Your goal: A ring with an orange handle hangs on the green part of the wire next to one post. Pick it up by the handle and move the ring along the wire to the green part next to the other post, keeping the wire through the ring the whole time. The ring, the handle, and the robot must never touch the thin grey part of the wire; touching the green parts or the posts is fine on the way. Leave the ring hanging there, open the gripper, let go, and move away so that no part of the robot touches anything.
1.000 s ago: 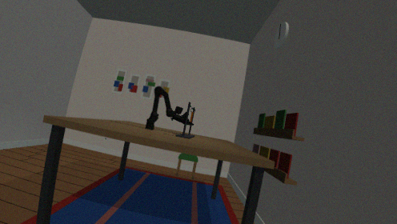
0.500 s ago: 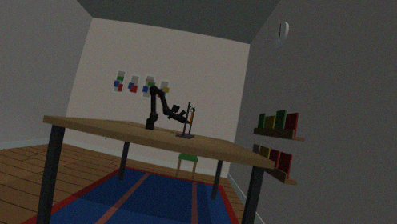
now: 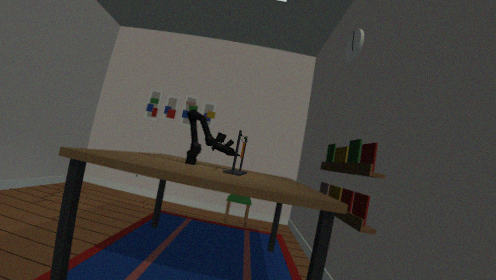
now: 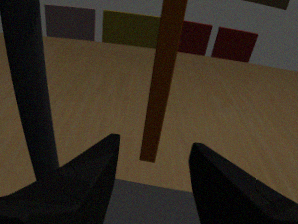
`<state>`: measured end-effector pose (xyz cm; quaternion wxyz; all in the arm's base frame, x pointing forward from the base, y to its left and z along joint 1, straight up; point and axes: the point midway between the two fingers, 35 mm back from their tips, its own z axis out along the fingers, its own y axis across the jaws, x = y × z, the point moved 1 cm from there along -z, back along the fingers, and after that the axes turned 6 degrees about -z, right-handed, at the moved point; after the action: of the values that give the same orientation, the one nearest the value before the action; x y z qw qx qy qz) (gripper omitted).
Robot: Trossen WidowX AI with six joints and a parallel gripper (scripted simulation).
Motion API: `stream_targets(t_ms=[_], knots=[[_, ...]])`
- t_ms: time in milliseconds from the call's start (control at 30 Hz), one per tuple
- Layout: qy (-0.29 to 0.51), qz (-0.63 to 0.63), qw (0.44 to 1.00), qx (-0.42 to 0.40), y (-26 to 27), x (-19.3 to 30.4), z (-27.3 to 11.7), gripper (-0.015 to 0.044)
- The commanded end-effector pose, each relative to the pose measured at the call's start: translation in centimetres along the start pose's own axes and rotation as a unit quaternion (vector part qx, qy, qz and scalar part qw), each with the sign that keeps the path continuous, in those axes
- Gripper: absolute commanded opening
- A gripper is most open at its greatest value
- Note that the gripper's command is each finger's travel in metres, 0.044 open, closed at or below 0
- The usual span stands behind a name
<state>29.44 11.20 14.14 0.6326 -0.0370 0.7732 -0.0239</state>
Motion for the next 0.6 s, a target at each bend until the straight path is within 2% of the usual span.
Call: stream_targets(t_ms=[0,267,567], knots=[[0.001,0.001,1.0,0.003,-0.1,0.1,0.0,0.016],[0.001,0.001,1.0,0.003,-0.1,0.1,0.0,0.016],[0.002,0.0,1.0,0.0,-0.1,0.1,-4.9,0.0396]])
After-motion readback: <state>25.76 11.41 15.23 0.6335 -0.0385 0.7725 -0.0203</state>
